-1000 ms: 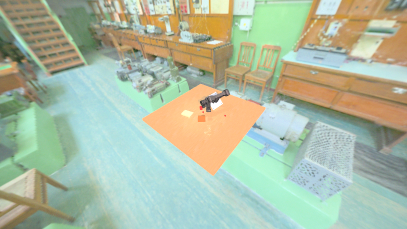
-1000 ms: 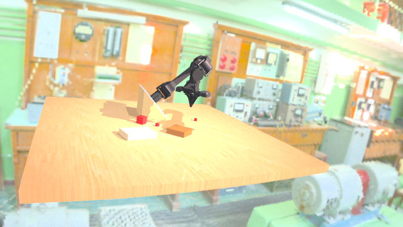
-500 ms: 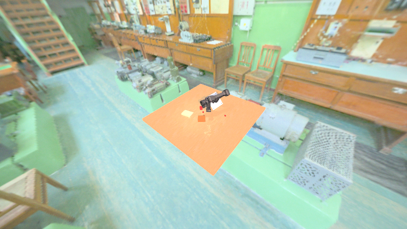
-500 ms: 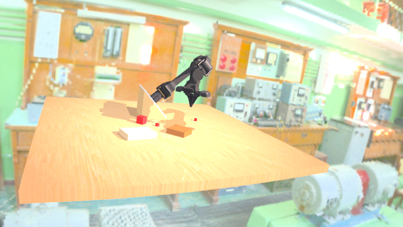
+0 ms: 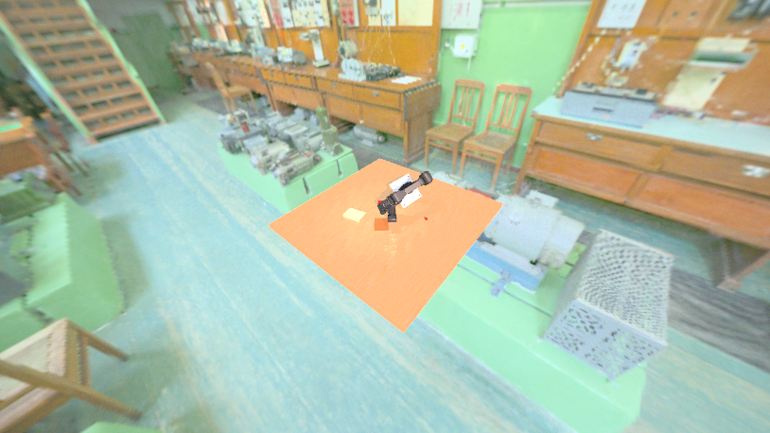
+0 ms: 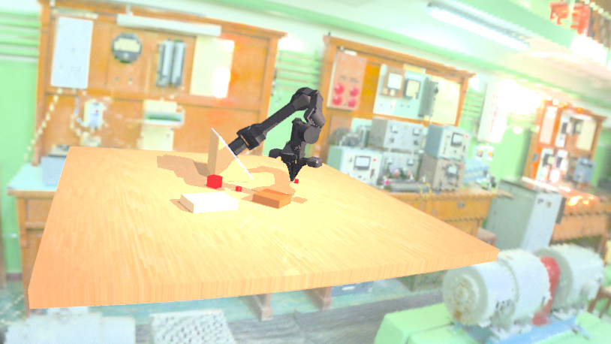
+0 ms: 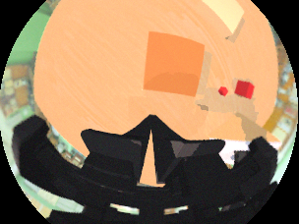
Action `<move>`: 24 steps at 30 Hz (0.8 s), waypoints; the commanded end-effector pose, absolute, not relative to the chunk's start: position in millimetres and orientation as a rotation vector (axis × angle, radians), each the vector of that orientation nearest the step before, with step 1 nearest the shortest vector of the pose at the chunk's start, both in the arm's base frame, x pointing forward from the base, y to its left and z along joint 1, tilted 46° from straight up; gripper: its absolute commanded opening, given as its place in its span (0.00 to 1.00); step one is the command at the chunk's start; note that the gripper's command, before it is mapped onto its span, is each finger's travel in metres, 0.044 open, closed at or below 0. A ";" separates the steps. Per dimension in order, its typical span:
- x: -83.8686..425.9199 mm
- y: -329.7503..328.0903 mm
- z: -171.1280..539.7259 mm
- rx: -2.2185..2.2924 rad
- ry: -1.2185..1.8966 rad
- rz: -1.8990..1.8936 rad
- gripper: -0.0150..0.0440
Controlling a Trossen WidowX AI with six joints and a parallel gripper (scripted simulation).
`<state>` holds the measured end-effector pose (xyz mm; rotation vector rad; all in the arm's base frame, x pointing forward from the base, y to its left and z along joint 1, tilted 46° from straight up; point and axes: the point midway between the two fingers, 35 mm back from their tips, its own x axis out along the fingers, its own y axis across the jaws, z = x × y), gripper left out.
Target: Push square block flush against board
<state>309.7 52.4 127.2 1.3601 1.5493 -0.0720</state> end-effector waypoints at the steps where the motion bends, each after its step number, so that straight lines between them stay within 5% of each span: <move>1: 315.3 59.1 122.1 1.372 1.545 -0.074 0.25; 24: 330.1 93.4 81.5 1.374 1.544 -0.072 0.25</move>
